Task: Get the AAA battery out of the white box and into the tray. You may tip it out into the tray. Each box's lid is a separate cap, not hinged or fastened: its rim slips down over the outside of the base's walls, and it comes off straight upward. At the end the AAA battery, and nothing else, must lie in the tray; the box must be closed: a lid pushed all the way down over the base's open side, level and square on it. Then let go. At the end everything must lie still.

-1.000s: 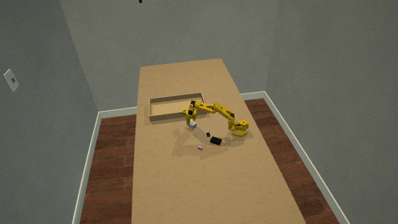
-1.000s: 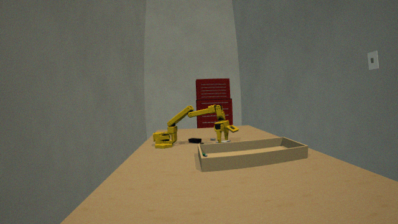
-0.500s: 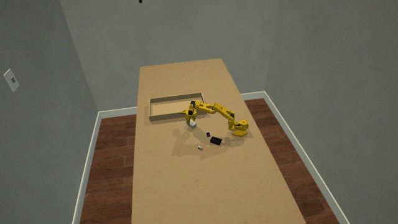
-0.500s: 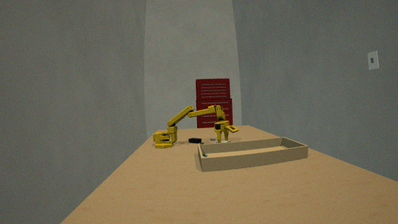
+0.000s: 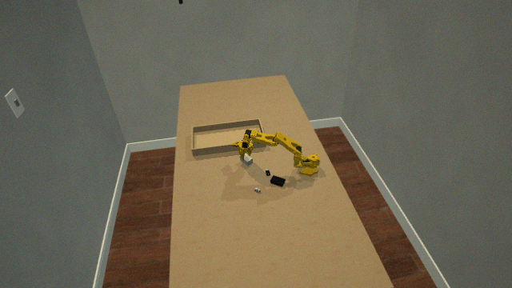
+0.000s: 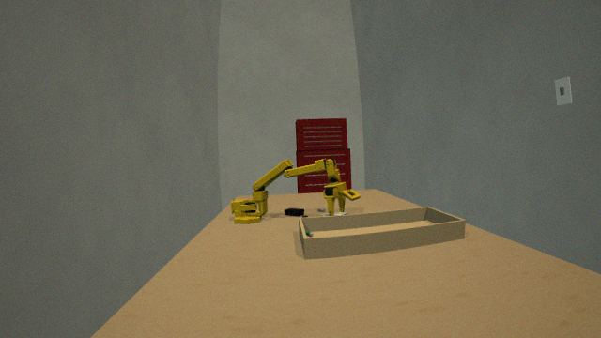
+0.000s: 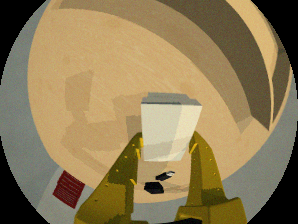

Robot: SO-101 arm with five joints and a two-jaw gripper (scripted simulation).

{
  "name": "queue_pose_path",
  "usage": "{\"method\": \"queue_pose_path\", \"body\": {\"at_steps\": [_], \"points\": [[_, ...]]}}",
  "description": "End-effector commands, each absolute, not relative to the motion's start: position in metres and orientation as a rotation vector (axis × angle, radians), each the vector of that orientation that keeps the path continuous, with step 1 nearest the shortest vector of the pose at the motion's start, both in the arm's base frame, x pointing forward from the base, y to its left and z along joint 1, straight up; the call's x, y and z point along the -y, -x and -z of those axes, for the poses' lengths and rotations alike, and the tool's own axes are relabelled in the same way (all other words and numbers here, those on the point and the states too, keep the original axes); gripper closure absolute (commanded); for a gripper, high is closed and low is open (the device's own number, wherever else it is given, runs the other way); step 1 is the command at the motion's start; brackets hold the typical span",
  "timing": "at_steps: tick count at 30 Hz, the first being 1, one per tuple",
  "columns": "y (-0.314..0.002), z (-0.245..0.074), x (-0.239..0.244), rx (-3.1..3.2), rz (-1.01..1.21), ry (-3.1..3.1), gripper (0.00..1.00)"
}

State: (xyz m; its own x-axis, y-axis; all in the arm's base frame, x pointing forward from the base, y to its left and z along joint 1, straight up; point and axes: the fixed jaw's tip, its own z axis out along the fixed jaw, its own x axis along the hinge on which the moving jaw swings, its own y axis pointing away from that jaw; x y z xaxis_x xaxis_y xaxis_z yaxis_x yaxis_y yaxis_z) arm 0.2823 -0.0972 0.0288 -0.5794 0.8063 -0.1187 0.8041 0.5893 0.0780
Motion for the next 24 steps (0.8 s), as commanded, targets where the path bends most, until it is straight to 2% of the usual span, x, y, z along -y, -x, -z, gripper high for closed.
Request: {"method": "queue_pose_path", "body": {"at_steps": [1, 24], "points": [[-0.2866, -0.0345, 0.1008, -2.627, -0.032, -1.369, 0.8], [-0.2869, -0.0312, 0.101, -2.63, -0.031, -1.371, 0.8]]}}
